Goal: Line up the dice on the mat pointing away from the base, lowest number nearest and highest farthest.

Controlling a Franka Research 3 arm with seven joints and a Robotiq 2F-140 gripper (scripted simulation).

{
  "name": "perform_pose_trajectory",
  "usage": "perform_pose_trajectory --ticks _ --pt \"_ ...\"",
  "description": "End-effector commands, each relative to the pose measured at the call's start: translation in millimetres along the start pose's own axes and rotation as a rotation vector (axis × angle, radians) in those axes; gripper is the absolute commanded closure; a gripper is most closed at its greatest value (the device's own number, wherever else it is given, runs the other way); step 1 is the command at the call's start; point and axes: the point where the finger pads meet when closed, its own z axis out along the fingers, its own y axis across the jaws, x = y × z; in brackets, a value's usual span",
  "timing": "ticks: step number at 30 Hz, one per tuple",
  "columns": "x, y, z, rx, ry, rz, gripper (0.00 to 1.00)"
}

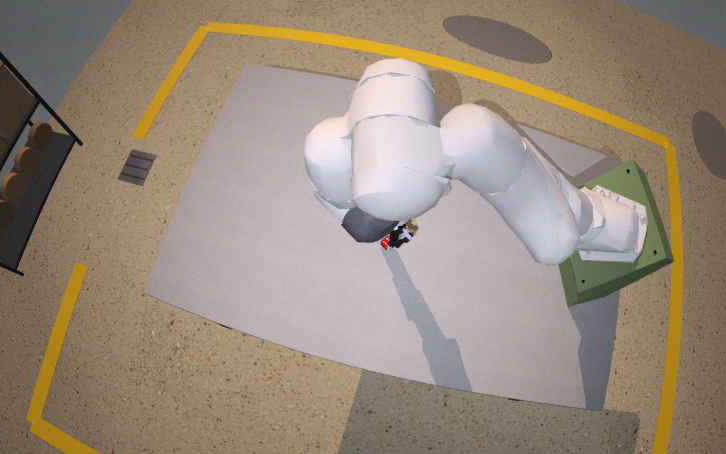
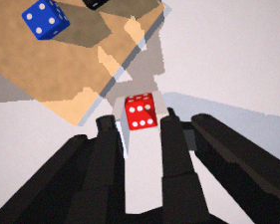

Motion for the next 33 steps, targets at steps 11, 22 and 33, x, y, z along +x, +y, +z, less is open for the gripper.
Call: perform_pose_trajectory --ticks 11,22,33 --pt "2 0 -50 -0.001 0.005 -0.005 0.87" --pt "1 0 -85 -0.001 0.005 -0.005 0.87" --pt "1 0 -94 -0.001 0.005 -0.005 0.87"
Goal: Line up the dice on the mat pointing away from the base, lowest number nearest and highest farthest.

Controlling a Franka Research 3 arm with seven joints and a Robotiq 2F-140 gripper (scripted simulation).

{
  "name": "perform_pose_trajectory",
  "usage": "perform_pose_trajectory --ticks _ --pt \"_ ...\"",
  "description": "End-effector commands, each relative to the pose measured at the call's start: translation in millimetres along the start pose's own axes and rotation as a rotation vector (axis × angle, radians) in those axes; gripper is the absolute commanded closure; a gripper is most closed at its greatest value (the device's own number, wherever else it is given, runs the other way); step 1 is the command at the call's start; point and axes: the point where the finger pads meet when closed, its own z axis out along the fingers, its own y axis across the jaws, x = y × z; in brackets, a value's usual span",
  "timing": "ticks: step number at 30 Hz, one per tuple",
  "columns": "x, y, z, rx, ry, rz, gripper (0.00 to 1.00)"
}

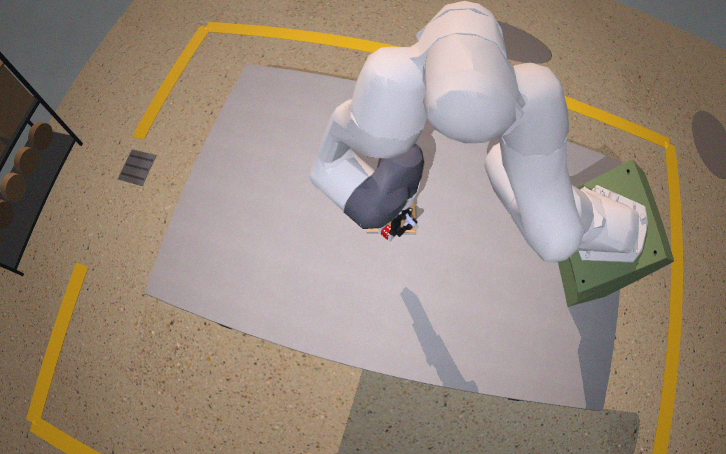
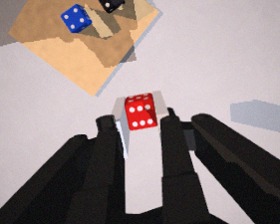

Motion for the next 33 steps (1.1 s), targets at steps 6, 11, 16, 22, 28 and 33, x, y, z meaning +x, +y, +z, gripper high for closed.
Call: perform_pose_trajectory --ticks 6,11,16,22,28,33 --pt "6 1 -2 -0.005 0.018 0.007 0.87" --pt "14 -34 0 0.018 0.003 -0.087 0.87" --pt "38 -78 0 0.025 0.001 -0.242 0.87" --pt "59 -96 -3 0.009 0.010 -0.329 0.87" --pt "75 -106 -6 -0.009 0.017 -0.384 0.87" --pt "75 -106 -6 -0.009 0.017 -0.384 0.87"
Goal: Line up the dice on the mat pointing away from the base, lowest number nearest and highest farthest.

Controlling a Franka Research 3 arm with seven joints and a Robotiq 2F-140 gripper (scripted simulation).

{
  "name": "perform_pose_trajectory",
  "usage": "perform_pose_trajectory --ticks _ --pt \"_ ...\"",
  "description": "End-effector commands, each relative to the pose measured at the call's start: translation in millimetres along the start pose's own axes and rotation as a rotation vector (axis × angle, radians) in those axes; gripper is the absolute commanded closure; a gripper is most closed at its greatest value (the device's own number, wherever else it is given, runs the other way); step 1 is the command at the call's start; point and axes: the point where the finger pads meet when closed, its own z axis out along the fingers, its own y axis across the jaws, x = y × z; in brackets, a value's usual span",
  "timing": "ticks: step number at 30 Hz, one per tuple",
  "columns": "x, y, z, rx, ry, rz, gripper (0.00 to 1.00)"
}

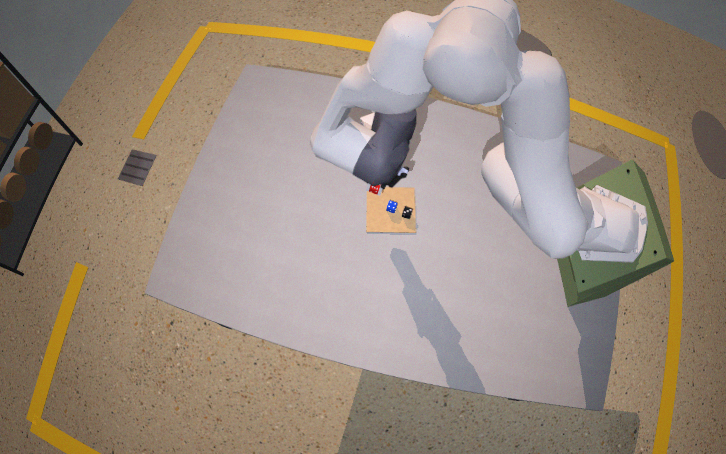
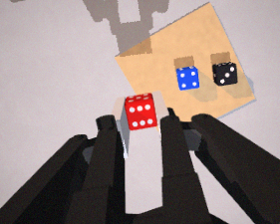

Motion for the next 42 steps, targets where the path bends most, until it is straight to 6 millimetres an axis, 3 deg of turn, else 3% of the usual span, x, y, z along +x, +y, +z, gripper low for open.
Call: perform_pose_trajectory --ticks 1,12,22,33,42 --pt "3 0 -1 -0.097 -0.026 -0.015 0.87" --pt "3 0 6 -0.097 -0.026 -0.015 0.87" --pt "2 3 32 -0.097 -0.026 -0.015 0.87" --pt "1 8 83 -0.097 -0.026 -0.015 0.87" --pt "1 9 93 -0.097 -0.026 -0.015 0.87"
